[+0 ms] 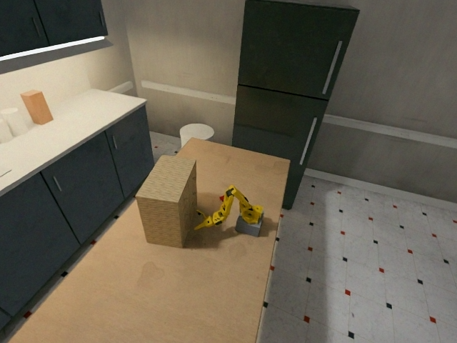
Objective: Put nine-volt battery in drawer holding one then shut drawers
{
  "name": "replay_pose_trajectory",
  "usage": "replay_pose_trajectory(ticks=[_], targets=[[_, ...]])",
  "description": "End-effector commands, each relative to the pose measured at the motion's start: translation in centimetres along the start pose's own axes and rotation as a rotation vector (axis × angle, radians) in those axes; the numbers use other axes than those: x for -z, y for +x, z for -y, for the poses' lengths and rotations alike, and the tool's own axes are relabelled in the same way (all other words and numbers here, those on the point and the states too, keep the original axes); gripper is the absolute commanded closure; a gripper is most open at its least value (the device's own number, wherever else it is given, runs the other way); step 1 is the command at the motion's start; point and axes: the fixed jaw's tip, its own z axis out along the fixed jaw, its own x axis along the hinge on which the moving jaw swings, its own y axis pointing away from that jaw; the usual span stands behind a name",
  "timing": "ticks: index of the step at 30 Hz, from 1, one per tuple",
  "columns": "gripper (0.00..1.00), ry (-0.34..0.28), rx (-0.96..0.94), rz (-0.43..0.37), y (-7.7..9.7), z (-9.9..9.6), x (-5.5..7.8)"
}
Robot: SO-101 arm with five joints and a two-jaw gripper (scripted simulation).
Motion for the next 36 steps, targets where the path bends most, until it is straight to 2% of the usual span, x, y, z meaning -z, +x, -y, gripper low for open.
replay_pose_trajectory(ticks=[1,28,33,36], targets=[[0.79,0.001,-0.014,0.013,-0.3,0.2,-0.1],[0.79,0.005,-0.016,0.018,-0.4,0.4,-0.1],[0.79,0.014,-0.022,0.031,-0.7,0.9,-1.7],[0.79,0.014,-0.022,0.031,-0.7,0.9,-1.7]])
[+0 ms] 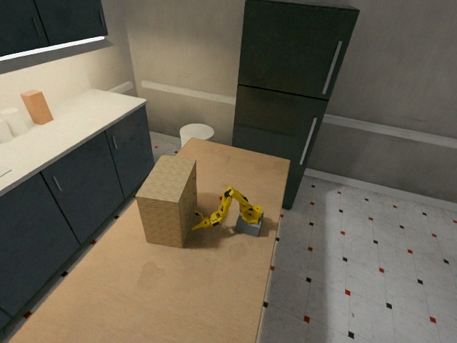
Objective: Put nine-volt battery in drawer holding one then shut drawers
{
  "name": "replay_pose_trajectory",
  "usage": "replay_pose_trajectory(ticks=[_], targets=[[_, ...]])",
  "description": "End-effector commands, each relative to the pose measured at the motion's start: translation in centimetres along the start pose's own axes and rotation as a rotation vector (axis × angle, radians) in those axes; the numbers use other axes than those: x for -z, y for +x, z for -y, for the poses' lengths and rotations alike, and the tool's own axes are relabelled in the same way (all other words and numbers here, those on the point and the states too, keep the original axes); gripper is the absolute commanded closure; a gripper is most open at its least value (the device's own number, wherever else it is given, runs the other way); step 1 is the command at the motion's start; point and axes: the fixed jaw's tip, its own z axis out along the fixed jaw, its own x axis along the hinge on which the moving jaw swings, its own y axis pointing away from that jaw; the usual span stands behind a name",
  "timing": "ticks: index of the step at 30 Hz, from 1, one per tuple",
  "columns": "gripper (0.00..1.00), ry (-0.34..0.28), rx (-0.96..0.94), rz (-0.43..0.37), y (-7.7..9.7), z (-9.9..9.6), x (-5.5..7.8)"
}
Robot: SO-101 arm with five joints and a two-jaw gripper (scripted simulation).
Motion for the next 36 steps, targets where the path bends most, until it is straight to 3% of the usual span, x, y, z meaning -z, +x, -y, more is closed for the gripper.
replay_pose_trajectory(ticks=[1,9,14,36], targets=[[0.79,0.008,-0.014,0.007,-0.2,0.3,-0.3],[0.79,0.008,-0.014,0.007,-0.2,0.3,-0.3],[0.79,0.018,-0.019,0.020,-0.5,0.8,-1.8],[0.79,0.021,-0.022,0.026,-0.6,1.1,-2.3]])
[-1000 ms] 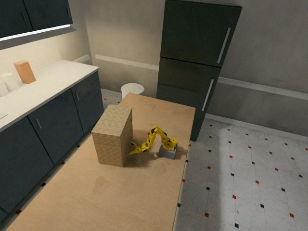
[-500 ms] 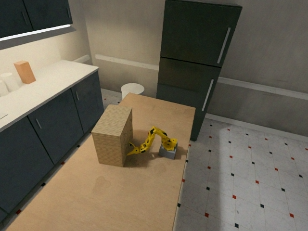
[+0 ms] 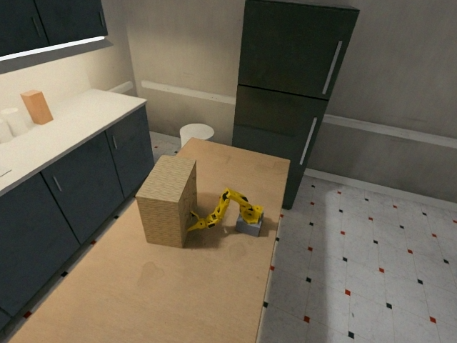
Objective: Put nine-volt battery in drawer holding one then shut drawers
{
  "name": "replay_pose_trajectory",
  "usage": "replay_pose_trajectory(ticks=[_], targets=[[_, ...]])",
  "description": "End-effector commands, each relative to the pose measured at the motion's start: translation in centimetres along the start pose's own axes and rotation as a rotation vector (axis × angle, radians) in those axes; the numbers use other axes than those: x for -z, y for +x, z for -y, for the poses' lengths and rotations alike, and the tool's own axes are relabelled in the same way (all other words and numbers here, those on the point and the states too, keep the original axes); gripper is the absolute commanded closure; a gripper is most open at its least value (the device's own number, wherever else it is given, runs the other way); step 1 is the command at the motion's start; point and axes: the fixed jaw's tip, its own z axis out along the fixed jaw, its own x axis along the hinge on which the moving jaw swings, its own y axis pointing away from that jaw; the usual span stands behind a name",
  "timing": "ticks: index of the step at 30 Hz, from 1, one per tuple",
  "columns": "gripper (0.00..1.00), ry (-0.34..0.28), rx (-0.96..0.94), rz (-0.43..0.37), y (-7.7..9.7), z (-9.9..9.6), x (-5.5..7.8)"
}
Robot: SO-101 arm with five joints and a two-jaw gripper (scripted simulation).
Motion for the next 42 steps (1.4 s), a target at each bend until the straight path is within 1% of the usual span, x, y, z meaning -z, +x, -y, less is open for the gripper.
replay_pose_trajectory(ticks=[1,26,42], targets=[[0.79,0.015,-0.013,0.001,-0.11,0.43,-0.08],[0.79,0.020,-0.017,0.009,-0.11,1.00,-0.14],[0.79,0.020,-0.017,0.009,-0.12,0.98,-0.14]])
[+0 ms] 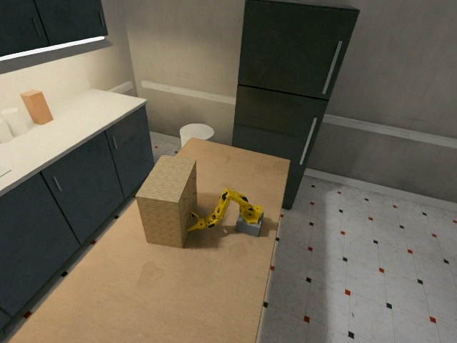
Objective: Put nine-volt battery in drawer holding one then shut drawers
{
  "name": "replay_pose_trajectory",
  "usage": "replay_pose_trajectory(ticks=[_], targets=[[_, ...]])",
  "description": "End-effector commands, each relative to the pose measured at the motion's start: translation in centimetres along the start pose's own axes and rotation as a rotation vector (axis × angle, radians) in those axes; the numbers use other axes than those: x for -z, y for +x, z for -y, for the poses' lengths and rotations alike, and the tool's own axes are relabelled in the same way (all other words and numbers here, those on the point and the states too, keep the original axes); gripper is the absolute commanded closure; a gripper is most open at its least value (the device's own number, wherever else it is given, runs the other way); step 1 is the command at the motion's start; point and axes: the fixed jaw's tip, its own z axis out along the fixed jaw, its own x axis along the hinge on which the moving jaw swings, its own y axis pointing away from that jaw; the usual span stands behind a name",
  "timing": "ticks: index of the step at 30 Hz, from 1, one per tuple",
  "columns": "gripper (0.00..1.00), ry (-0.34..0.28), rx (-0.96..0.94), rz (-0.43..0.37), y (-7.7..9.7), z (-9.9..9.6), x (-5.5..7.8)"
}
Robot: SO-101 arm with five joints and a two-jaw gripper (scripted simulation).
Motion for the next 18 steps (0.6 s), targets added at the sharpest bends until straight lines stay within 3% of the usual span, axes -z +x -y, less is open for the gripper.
replay_pose_trajectory(ticks=[1,18], targets=[[0.79,0.000,-0.013,0.012,-0.30,0.16,-0.04],[0.79,0.000,-0.013,0.012,-0.46,-0.05,-0.03]])
